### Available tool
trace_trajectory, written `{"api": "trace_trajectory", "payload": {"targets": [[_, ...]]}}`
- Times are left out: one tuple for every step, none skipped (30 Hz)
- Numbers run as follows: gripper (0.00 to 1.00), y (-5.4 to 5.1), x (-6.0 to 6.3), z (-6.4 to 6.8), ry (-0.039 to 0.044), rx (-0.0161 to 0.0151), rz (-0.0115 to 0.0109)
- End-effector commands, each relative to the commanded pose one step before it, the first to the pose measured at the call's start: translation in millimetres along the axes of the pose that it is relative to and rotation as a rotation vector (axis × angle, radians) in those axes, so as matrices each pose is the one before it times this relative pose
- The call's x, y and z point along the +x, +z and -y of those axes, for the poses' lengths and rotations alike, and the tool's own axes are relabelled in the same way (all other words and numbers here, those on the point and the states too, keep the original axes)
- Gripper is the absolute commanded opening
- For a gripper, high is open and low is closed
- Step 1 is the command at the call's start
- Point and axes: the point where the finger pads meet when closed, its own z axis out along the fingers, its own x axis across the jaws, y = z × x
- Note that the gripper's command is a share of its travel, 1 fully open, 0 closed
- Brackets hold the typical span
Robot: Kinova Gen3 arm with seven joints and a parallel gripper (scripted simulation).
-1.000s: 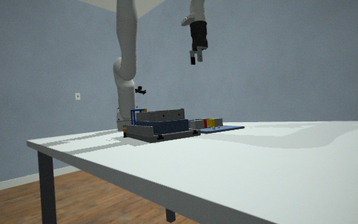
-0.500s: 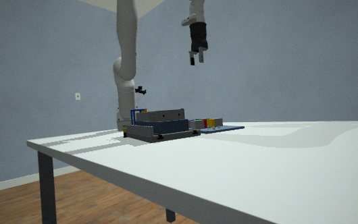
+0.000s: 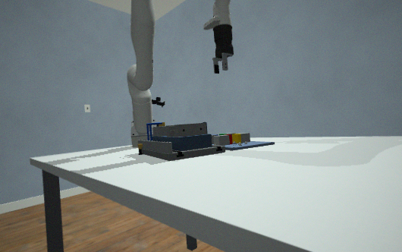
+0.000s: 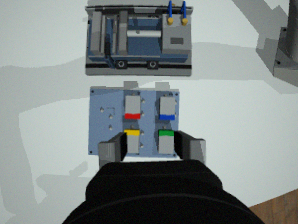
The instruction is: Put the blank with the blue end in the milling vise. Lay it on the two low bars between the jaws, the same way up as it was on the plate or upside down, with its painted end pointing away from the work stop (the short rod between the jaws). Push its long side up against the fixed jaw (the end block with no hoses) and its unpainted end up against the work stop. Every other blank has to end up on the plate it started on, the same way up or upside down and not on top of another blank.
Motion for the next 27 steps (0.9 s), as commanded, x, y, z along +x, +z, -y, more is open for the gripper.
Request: {"api": "trace_trajectory", "payload": {"targets": [[1.00, -0.92, -0.11, -0.34, 0.03018, -0.00209, 0.00058], [1.00, -0.10, 0.00, 0.08, 0.01522, 0.00007, -0.00002], [1.00, -0.10, 0.00, 0.08, 0.01522, 0.00007, -0.00002], [1.00, 0.00, 0.00, 0.00, 0.00000, 0.00000, 0.00000], [1.00, 0.00, 0.00, 0.00, 0.00000, 0.00000, 0.00000], [1.00, 0.21, 0.02, 0.14, -0.00152, 0.00069, -0.00025], [1.00, 0.00, 0.00, 0.00, 0.00000, 0.00000, 0.00000], [1.00, 0.00, 0.00, 0.00, 0.00000, 0.00000, 0.00000], [1.00, 0.00, 0.00, 0.00, 0.00000, 0.00000, 0.00000], [1.00, 0.00, 0.00, 0.00, 0.00000, 0.00000, 0.00000], [1.00, 0.00, 0.00, 0.00, 0.00000, 0.00000, 0.00000], [1.00, 0.00, 0.00, 0.00, 0.00000, 0.00000, 0.00000], [1.00, 0.00, 0.00, 0.00, 0.00000, 0.00000, 0.00000], [1.00, 0.00, 0.00, 0.00, 0.00000, 0.00000, 0.00000], [1.00, 0.00, 0.00, 0.00, 0.00000, 0.00000, 0.00000], [1.00, 0.00, 0.00, 0.00, 0.00000, 0.00000, 0.00000], [1.00, 0.00, 0.00, 0.00, 0.00000, 0.00000, 0.00000], [1.00, 0.00, 0.00, 0.00, 0.00000, 0.00000, 0.00000], [1.00, 0.00, 0.00, 0.00, 0.00000, 0.00000, 0.00000], [1.00, 0.00, 0.00, 0.00, 0.00000, 0.00000, 0.00000], [1.00, 0.00, 0.00, 0.00, 0.00000, 0.00000, 0.00000], [1.00, 0.00, 0.00, 0.00, 0.00000, 0.00000, 0.00000], [1.00, 0.00, 0.00, 0.00, 0.00000, 0.00000, 0.00000], [1.00, 0.00, 0.00, 0.00, 0.00000, 0.00000, 0.00000], [1.00, 0.00, 0.00, 0.00, 0.00000, 0.00000, 0.00000], [1.00, 0.00, 0.00, 0.00, 0.00000, 0.00000, 0.00000], [1.00, 0.00, 0.00, 0.00, 0.00000, 0.00000, 0.00000]]}}
